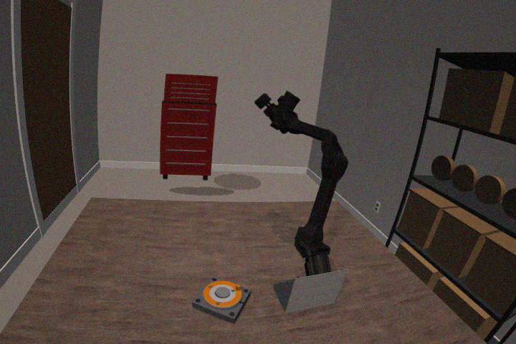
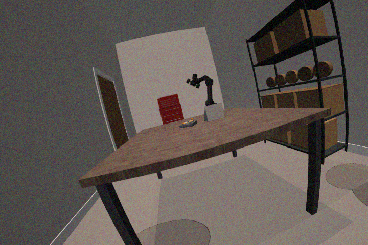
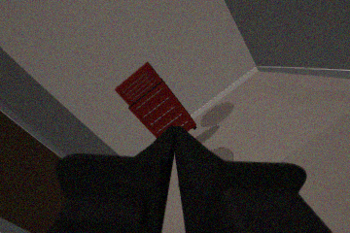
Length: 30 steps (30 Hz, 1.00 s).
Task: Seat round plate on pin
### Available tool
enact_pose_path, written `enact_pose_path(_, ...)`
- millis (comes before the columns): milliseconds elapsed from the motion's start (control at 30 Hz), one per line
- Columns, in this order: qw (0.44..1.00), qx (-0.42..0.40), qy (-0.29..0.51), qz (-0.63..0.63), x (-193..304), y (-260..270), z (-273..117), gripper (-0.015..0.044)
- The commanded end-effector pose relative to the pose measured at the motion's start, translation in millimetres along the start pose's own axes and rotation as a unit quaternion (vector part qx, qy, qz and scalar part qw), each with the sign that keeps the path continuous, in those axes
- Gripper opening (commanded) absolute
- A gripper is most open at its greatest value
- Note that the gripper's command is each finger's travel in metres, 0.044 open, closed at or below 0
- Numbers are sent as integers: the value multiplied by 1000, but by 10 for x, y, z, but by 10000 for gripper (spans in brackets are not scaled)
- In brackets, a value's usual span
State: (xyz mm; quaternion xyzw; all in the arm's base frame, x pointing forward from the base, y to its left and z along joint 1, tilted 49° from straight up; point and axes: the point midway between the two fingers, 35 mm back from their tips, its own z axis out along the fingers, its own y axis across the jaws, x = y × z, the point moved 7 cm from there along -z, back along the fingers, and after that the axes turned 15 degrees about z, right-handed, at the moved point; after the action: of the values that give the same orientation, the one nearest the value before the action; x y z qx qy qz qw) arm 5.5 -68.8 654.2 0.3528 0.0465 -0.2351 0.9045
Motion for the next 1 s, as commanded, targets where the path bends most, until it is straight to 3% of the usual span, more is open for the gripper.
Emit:
enact_pose_path(0, 997, 28, 69, 4, 427, -148, 52, 0)
enact_pose_path(200, 960, 82, 266, -20, 1606, -383, -157, 0)
enact_pose_path(267, 951, 87, 295, -21, 1781, -400, -235, 0)
enact_pose_path(400, 899, 102, 425, -34, 2504, -434, -718, 0)
enact_pose_path(533, 855, 107, 504, -56, 2899, -437, -1135, 0)
enact_pose_path(733, 736, 100, 653, -149, 3488, -471, -2241, 0)
enact_pose_path(800, 716, 96, 671, -167, 3536, -481, -2412, 0)
enact_pose_path(967, 585, 54, 756, -289, 3619, -593, -3479, 0)
